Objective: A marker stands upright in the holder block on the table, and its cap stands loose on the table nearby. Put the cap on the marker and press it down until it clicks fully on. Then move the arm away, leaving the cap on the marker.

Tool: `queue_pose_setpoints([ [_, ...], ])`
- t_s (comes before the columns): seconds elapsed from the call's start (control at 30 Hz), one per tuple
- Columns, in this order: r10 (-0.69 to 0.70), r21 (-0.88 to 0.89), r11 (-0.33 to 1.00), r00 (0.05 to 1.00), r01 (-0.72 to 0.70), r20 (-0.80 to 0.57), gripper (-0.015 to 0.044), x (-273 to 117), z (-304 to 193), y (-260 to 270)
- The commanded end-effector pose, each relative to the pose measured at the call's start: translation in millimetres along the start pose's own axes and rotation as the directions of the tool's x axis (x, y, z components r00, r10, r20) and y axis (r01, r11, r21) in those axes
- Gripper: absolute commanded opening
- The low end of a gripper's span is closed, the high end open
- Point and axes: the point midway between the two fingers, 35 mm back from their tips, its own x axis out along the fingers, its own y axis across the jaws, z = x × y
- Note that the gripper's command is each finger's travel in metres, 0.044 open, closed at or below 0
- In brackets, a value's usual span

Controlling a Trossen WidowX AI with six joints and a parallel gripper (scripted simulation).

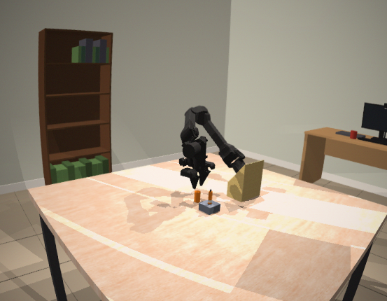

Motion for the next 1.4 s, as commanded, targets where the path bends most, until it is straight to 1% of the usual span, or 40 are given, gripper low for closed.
queue_pose_setpoints([
  [0.0,-0.002,-0.01,1.0,1.0,0.002,0.007,0.0239,6,-1,-1],
  [1.1,-0.003,-0.01,1.0,1.0,0.003,0.009,0.0239,56,0,-2],
  [1.2,-0.003,-0.01,1.0,1.0,0.003,0.009,0.016,56,0,-2],
  [1.37,-0.003,-0.01,1.0,1.0,0.003,0.009,0.0127,56,0,-2],
])
